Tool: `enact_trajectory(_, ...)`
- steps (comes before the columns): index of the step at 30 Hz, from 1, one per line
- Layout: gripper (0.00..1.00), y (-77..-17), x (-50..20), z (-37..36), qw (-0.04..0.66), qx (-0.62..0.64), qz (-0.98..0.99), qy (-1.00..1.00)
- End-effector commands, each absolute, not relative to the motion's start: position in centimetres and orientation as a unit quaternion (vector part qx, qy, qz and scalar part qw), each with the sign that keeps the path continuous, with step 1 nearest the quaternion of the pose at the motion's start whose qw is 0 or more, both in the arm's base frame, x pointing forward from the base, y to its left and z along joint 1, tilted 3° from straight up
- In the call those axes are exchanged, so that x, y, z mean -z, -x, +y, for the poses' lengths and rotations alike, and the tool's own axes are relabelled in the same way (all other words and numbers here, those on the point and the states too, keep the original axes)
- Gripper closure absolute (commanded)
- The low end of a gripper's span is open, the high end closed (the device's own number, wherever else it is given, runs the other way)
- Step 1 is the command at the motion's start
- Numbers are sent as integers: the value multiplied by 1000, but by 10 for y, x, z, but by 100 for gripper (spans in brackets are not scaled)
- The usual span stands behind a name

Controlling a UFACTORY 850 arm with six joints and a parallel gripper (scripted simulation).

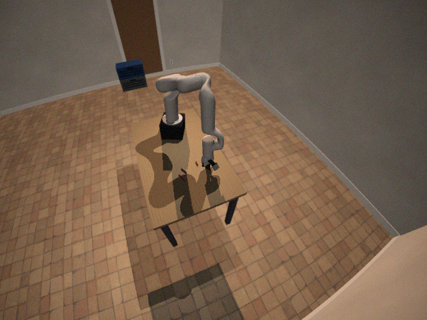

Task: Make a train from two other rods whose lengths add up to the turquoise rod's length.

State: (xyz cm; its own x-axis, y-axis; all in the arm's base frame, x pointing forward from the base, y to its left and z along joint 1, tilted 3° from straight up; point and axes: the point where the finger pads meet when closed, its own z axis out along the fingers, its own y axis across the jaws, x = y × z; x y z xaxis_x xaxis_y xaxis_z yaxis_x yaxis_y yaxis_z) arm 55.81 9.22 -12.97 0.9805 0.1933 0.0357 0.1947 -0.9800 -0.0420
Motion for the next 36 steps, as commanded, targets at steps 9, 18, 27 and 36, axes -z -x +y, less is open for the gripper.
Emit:
enact_trajectory(9, 76, -559, 129, 92, 23, 17, -97, 995)
enact_trajectory(18, 76, -559, 128, 92, 23, 17, -97, 995)
enact_trajectory(27, 76, -559, 106, 91, 23, 17, -97, 995)
enact_trajectory(36, 76, -557, 67, 89, 23, 17, -97, 995)
